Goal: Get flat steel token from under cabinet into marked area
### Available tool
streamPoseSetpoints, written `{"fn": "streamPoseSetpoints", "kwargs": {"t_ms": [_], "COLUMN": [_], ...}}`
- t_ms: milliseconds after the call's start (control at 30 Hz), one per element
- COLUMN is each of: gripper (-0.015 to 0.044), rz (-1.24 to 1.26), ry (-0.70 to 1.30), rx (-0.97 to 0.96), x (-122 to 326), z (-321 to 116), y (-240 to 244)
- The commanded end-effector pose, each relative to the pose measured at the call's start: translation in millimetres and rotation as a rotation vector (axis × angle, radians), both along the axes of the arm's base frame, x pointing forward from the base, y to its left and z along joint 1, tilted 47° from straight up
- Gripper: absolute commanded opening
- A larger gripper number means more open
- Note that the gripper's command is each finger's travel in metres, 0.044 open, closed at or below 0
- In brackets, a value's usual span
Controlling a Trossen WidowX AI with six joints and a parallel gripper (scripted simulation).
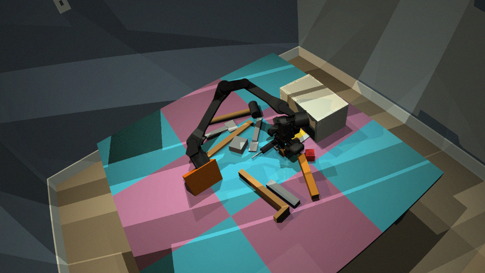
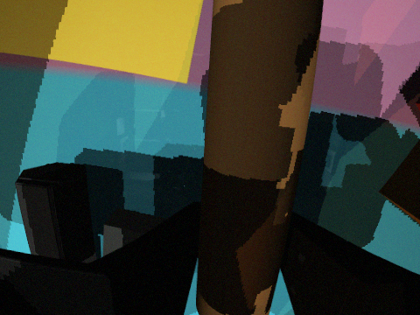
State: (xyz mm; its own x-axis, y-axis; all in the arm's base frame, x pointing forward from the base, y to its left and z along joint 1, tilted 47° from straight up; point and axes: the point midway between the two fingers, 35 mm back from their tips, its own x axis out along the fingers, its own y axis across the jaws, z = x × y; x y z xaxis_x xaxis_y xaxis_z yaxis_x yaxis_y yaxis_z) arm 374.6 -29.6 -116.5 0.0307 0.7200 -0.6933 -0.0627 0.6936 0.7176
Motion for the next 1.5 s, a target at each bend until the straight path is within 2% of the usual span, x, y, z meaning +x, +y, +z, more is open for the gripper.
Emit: {"fn": "streamPoseSetpoints", "kwargs": {"t_ms": [0,1467], "gripper": [0.0000,0.0000], "rz": [-0.003,-0.003], "ry": [-0.002,-0.004], "rx": [0.000,0.001], "x": [5.6,36.2], "z": [0.5,11.1], "y": [-0.1,9.9]}}
